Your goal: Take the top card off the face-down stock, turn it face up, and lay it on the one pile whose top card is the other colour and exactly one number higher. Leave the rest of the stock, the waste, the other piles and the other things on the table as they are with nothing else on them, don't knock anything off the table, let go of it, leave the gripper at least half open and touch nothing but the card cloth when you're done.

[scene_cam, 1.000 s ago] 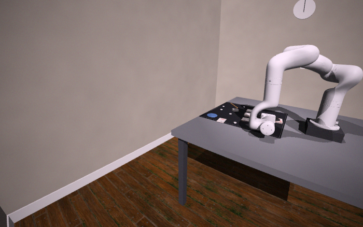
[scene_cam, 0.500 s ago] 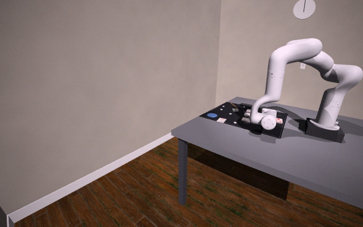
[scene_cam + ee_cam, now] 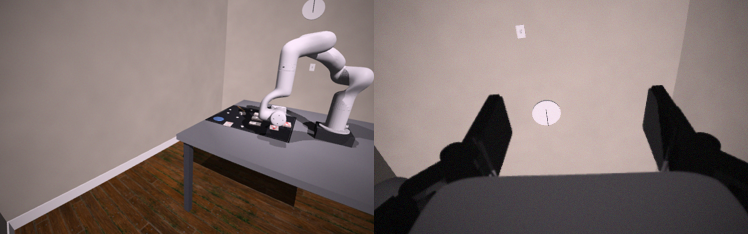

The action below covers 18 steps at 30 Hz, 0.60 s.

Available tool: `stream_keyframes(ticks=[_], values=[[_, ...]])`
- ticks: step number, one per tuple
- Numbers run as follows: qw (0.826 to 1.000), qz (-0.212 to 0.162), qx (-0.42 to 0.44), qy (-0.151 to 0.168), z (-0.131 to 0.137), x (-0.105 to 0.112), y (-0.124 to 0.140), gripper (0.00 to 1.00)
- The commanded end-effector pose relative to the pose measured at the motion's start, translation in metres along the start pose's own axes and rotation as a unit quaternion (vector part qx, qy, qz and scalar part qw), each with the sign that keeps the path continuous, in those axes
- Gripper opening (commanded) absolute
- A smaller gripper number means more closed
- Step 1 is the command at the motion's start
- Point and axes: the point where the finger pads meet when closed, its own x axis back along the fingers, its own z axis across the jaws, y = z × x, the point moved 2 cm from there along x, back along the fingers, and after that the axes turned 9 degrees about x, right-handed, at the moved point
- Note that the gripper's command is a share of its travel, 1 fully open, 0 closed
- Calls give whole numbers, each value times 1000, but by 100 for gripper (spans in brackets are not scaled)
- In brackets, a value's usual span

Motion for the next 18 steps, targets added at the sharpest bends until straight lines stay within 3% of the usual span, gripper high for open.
stream_keyframes(ticks=[1,18], values=[[1000,0,0,0,-1,0,5,100],[1000,25,0,4,-1,0,6,100]])
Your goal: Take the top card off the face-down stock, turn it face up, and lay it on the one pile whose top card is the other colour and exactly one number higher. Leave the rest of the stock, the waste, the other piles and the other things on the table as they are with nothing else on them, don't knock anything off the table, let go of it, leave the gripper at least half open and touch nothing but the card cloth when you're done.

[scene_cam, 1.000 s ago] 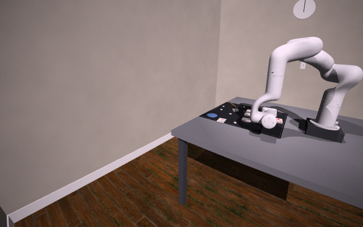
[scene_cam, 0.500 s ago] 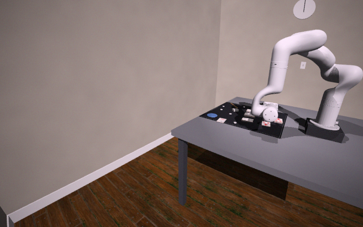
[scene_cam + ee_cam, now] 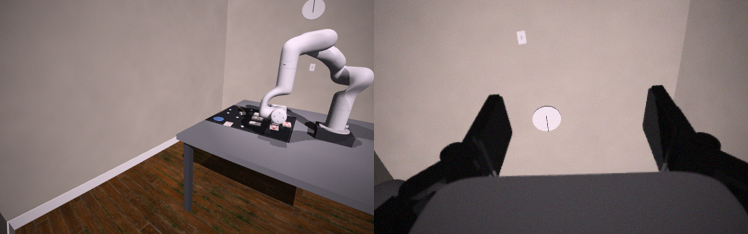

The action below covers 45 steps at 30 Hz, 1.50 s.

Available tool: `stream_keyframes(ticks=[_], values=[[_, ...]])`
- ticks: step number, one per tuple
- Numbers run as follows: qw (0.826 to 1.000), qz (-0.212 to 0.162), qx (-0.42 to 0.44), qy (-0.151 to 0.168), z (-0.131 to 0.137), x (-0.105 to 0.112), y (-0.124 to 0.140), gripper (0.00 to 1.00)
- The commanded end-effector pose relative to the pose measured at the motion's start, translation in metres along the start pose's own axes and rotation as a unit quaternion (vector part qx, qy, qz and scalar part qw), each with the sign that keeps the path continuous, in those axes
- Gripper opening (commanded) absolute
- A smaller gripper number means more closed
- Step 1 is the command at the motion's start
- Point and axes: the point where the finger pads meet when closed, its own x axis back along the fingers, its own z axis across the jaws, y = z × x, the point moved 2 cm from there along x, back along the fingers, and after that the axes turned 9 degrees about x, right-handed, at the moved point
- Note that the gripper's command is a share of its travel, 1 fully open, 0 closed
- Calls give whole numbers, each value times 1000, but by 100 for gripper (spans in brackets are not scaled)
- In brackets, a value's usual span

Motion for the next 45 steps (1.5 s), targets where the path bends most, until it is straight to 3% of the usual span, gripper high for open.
stream_keyframes(ticks=[1,11,16,18,22,23,32,35,38,39,45], values=[[1000,10,-1,2,0,0,1,100],[994,108,-1,18,0,0,5,100],[982,187,-1,30,-1,-1,8,100],[982,187,-1,30,-1,-1,8,100],[965,260,0,41,-1,-2,10,100],[964,262,0,41,-1,-2,11,100],[915,398,0,63,-2,-6,15,100],[913,402,0,64,-2,-6,15,100],[884,461,0,73,-2,-8,17,100],[883,463,0,74,-2,-8,17,100],[832,548,1,86,-3,-12,18,100]])
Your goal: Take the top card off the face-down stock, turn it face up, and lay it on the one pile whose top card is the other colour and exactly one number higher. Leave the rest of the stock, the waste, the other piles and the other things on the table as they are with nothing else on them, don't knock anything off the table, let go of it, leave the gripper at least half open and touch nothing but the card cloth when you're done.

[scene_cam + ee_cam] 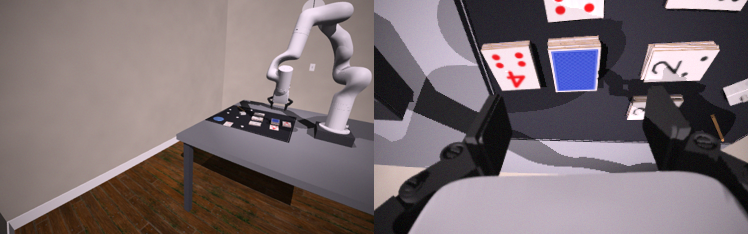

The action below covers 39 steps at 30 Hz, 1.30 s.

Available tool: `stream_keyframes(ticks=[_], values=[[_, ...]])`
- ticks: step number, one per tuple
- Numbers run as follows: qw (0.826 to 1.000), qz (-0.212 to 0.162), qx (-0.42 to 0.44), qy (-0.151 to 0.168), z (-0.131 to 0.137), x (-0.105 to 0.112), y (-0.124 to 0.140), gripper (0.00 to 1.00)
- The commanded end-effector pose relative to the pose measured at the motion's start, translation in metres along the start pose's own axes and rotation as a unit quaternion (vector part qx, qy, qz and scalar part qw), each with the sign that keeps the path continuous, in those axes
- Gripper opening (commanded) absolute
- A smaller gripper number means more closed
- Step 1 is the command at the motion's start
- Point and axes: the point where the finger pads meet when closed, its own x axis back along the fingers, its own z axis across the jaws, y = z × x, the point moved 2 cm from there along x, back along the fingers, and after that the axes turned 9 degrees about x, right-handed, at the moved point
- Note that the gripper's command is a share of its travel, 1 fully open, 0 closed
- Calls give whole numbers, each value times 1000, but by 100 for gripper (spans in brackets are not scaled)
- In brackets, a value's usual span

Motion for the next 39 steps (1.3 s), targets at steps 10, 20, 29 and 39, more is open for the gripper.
stream_keyframes(ticks=[10,20,29,39], values=[[991,135,0,24,0,0,5,100],[983,181,1,29,-1,0,7,100],[980,197,0,33,-1,0,8,100],[978,204,0,37,0,0,9,100]])
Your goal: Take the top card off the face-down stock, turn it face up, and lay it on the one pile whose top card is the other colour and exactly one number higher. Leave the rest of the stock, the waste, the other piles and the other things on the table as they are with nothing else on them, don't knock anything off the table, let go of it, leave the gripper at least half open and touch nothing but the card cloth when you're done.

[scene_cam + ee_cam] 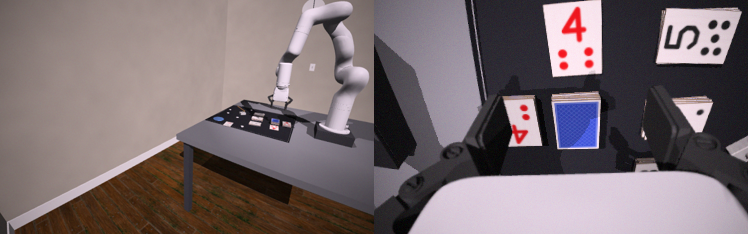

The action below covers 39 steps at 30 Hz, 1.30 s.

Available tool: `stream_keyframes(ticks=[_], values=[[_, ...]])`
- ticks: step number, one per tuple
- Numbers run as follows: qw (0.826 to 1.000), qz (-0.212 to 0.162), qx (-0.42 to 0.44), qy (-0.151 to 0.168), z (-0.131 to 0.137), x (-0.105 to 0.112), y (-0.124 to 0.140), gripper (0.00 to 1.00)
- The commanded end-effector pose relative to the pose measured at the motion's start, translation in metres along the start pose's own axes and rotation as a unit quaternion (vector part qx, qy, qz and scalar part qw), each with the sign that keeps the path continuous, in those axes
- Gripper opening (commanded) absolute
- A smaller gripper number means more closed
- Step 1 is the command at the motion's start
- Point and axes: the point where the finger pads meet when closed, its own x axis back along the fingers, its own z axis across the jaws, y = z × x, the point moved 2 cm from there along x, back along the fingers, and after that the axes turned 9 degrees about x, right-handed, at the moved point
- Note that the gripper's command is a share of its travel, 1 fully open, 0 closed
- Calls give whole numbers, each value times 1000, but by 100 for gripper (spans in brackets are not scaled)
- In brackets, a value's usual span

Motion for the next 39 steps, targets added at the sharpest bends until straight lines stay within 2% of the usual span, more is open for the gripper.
stream_keyframes(ticks=[1,12,21,27,33,36,39], values=[[1000,2,0,2,1,1,0,100],[1000,1,12,2,1,0,0,100],[995,0,99,2,1,-5,1,100],[981,-2,196,2,2,-10,2,100],[957,-3,288,1,2,-15,3,100],[957,-3,289,1,2,-15,3,100],[934,-4,356,1,2,-19,4,100]])
